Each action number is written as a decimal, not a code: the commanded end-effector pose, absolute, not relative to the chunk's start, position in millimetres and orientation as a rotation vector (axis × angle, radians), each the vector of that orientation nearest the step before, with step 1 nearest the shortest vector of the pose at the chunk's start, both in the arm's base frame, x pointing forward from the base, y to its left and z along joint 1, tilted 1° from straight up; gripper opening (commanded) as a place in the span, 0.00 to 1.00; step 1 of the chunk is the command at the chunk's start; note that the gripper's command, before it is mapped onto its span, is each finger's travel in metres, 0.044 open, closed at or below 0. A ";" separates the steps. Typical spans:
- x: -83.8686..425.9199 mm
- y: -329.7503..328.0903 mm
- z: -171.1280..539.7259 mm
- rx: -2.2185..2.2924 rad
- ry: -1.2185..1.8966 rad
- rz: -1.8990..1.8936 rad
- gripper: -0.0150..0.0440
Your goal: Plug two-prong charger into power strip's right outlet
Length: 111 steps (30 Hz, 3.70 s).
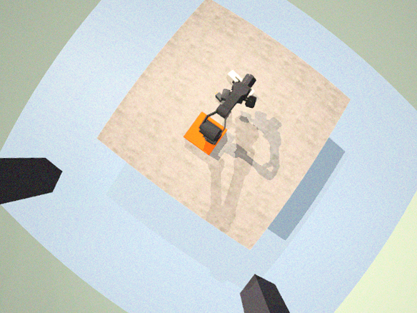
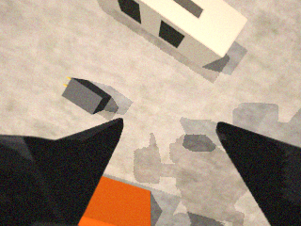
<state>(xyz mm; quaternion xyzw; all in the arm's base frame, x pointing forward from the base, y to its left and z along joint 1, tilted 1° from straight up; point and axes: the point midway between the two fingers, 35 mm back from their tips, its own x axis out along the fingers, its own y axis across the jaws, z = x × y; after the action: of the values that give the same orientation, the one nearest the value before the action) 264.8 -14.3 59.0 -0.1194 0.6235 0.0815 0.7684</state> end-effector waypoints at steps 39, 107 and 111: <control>260.5 101.0 33.5 -1.005 1.386 0.950 1.00; 262.3 103.9 -25.9 -1.001 1.376 0.951 0.44; 262.7 103.8 -21.3 -1.001 1.377 0.951 0.30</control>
<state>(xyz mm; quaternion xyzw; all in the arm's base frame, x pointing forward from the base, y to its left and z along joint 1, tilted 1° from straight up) 261.7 103.7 -25.4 -0.4246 0.5850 0.4042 0.5605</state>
